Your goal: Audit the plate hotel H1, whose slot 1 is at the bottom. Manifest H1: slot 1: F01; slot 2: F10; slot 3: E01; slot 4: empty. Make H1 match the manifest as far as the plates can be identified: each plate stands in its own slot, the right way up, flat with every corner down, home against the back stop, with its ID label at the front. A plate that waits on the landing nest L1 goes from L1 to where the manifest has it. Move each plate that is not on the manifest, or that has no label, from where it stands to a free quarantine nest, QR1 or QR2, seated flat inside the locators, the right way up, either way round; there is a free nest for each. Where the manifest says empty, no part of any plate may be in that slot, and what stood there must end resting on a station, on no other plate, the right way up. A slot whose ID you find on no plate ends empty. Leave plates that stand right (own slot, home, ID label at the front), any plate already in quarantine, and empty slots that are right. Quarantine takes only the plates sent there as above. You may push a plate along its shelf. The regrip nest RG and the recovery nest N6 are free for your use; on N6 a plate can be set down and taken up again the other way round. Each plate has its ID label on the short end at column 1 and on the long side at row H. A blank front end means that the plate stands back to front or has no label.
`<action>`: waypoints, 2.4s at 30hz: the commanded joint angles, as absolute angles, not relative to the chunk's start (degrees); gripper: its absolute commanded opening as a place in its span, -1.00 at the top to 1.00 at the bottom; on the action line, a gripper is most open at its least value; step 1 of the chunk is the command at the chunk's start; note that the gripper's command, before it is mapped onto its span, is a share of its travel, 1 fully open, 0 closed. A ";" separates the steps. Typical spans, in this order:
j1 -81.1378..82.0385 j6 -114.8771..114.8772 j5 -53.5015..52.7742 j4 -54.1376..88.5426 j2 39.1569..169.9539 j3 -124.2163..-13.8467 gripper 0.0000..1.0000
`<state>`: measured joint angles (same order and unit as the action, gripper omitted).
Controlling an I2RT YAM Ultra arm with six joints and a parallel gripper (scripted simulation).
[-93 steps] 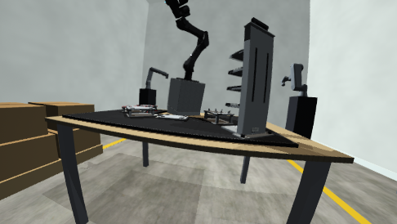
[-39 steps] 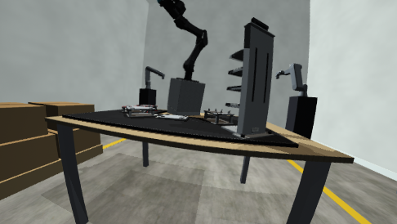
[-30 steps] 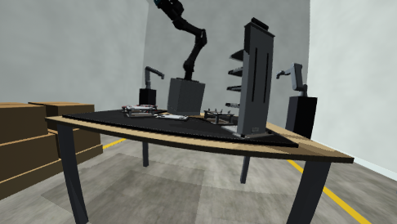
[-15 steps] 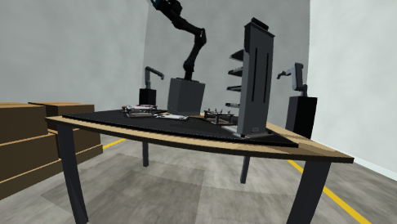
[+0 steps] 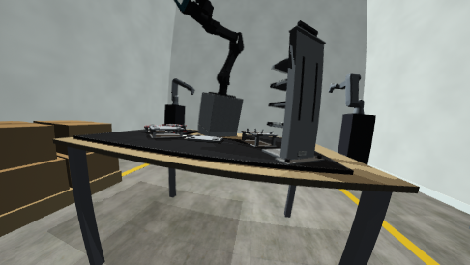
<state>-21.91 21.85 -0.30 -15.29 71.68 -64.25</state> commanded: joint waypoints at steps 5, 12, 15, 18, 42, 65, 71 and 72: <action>-20.19 21.61 1.41 -19.26 72.91 -61.62 1.00; -20.60 20.35 -1.67 -8.88 73.67 -65.72 1.00; -20.08 20.17 -1.58 -8.84 74.19 -65.17 1.00; -19.29 20.16 -0.79 -10.98 74.67 -63.52 1.00; -16.08 18.50 -1.16 -7.28 78.50 -61.47 1.00; -13.93 16.66 -4.01 5.08 82.97 -64.36 1.00; -12.65 16.05 -3.21 2.78 83.48 -61.56 1.00; -12.40 15.95 -2.99 2.07 83.54 -60.91 1.00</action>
